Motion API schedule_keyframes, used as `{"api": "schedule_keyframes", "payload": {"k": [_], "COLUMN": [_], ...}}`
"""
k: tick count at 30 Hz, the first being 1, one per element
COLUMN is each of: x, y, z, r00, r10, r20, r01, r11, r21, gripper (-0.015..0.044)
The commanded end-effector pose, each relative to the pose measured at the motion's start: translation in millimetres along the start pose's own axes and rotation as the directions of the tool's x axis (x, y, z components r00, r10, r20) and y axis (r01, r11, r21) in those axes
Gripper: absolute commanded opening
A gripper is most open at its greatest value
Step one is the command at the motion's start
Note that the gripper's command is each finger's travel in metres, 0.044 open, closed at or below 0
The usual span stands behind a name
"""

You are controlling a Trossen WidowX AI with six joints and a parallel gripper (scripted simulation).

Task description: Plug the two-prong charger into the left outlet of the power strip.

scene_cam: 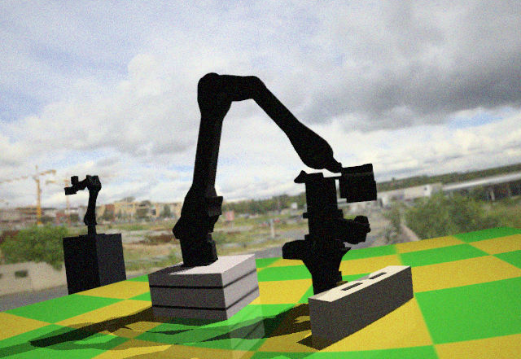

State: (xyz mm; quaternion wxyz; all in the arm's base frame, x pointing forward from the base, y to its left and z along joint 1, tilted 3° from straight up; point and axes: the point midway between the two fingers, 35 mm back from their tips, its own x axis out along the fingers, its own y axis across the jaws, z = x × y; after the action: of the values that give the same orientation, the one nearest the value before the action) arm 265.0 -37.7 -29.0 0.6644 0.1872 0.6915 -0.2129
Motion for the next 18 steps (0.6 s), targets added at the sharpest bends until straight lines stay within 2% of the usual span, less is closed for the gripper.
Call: {"api": "schedule_keyframes", "payload": {"k": [1,5,18], "x": [2,4,3], "y": [-1,-3,-6], "z": [-1,-1,13], "r00": [1.000,1.000,1.000], "r10": [0.005,0.009,0.010], "r20": [-0.006,-0.008,-0.007], "r01": [-0.005,-0.008,-0.008], "r11": [0.998,0.991,0.988], "r21": [0.064,0.130,0.157], "gripper": [0.0000,0.0000,0.0000]}}
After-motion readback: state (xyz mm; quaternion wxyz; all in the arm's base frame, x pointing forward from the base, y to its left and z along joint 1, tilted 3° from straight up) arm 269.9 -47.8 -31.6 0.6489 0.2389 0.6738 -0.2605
